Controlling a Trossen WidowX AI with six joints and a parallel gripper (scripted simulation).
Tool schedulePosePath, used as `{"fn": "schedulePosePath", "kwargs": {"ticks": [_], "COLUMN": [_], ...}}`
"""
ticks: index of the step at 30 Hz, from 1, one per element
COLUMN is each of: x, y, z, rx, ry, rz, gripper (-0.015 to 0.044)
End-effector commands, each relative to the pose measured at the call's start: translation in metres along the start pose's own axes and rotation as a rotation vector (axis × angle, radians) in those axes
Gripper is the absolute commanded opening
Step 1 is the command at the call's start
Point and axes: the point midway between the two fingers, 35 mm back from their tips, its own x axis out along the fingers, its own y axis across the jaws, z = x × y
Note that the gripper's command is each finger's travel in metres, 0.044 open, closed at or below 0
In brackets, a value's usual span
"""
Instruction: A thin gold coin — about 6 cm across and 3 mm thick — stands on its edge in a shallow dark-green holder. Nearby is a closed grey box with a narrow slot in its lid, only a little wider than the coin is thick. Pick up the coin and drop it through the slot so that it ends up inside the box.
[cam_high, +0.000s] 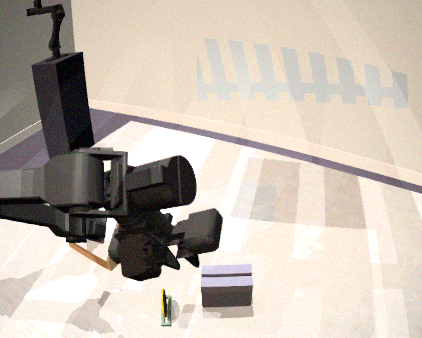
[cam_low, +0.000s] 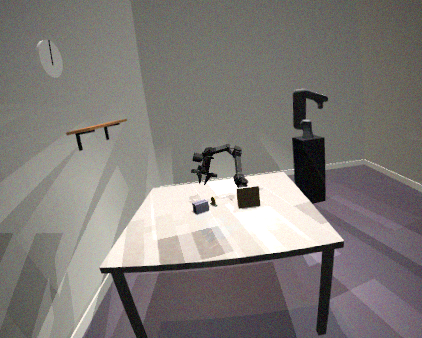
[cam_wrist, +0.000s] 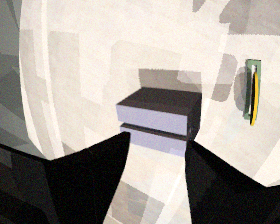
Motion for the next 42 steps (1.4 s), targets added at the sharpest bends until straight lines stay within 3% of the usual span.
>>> {"fn": "schedulePosePath", "kwargs": {"ticks": [1,6,11,21,42], "x": [0.013,0.017,0.019,0.061,0.09], "y": [-0.036,-0.065,-0.066,-0.083,-0.092], "z": [-0.01,-0.012,-0.011,-0.001,0.006], "rx": [-0.092,-0.215,-0.215,-0.214,-0.214], "ry": [-0.068,-0.168,-0.168,-0.17,-0.166], "rz": [-0.221,-0.436,-0.436,-0.436,-0.433], "gripper": [0.0161,0.0161,0.0161,0.0161,0.0161]}}
